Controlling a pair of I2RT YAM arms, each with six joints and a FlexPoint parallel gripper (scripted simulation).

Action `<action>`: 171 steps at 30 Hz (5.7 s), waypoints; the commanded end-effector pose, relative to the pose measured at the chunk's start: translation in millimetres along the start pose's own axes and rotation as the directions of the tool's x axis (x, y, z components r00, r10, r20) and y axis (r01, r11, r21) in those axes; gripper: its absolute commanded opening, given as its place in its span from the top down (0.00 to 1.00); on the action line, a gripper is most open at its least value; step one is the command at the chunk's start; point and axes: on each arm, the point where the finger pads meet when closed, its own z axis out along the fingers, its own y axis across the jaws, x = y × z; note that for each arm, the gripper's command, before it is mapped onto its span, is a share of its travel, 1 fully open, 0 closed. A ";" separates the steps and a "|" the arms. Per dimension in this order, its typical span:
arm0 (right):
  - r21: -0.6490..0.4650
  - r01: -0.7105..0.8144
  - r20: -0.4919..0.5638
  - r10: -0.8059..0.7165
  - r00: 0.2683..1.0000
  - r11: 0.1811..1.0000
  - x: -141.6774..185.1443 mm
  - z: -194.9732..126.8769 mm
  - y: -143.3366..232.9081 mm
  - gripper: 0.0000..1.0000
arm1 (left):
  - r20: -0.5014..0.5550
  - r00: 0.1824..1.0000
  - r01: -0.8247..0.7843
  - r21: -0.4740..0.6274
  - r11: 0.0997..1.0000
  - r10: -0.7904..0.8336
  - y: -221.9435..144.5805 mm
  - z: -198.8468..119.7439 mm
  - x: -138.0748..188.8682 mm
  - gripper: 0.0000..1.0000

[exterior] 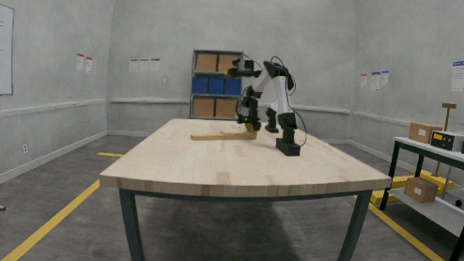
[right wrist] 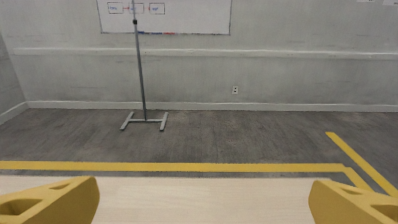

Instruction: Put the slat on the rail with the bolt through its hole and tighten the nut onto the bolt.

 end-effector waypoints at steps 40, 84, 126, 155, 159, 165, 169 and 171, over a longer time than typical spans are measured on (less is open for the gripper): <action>-0.003 -0.006 0.020 0.006 1.000 1.000 -6.5 -1.5 1.0 0.00 | 0.019 1.000 0.003 0.036 0.999 -0.004 -4.8 -59.5 -1.7 0.00; -0.003 -0.006 0.020 0.006 1.000 1.000 -6.5 -1.5 1.0 0.00 | 0.449 0.894 -0.223 0.472 0.853 -0.014 3.9 -173.9 -201.7 0.00; -0.003 -0.006 0.020 0.006 1.000 1.000 -6.5 -1.5 1.0 0.00 | 0.991 0.114 -0.331 0.098 0.938 -0.064 198.9 -375.7 -322.5 0.00; -0.003 -0.006 0.020 0.006 1.000 1.000 -6.5 -1.5 1.0 0.00 | 1.000 -0.018 -0.265 0.004 0.964 -0.010 231.5 -406.8 -319.2 0.00; -0.003 -0.006 0.020 0.006 1.000 1.000 -6.5 -1.5 1.0 0.00 | 1.000 -0.018 -0.265 0.004 0.964 -0.010 231.5 -406.8 -319.2 0.00; -0.003 -0.006 0.020 0.006 1.000 1.000 -6.5 -1.5 1.0 0.00 | 1.000 -0.018 -0.265 0.004 0.964 -0.010 231.5 -406.8 -319.2 0.00; 0.009 -0.030 -0.041 0.030 0.999 1.000 13.8 5.1 -2.5 0.00 | 1.000 -0.018 -0.265 0.004 0.964 -0.010 231.5 -406.8 -319.2 0.00; 0.018 -0.052 -0.075 0.053 0.996 0.998 24.6 7.8 -4.8 0.00 | 1.000 -0.018 -0.265 0.004 0.964 -0.010 231.5 -406.8 -319.2 0.00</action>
